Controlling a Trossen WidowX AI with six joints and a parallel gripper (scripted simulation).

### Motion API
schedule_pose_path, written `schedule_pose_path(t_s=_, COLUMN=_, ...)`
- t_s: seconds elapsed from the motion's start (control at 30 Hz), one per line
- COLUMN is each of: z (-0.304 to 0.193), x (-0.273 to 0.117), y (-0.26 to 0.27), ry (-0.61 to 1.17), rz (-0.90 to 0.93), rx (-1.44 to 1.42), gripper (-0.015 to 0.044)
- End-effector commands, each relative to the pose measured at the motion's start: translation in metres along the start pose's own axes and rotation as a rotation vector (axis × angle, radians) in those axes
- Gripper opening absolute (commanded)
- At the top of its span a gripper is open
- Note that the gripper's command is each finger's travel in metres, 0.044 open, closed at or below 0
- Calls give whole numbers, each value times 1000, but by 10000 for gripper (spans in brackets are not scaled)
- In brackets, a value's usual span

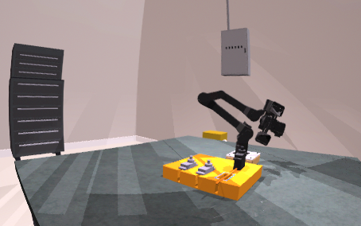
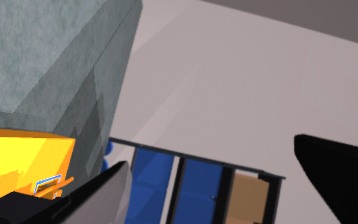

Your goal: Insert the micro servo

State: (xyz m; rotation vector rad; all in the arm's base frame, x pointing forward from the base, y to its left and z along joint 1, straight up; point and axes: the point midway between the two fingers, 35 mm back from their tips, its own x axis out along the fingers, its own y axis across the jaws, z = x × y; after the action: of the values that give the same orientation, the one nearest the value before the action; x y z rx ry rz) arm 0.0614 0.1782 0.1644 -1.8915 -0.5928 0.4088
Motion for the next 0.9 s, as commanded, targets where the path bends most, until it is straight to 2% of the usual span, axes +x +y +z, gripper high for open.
schedule_pose_path(t_s=0.0, z=0, x=0, y=0, ry=0, rz=1, rx=1, gripper=374)
schedule_pose_path(t_s=0.47, z=3, x=24, y=-6, ry=16, rz=94, rx=70, gripper=6)
schedule_pose_path(t_s=0.87, z=1, x=49, y=-4, ry=51, rz=215, rx=159, gripper=0)
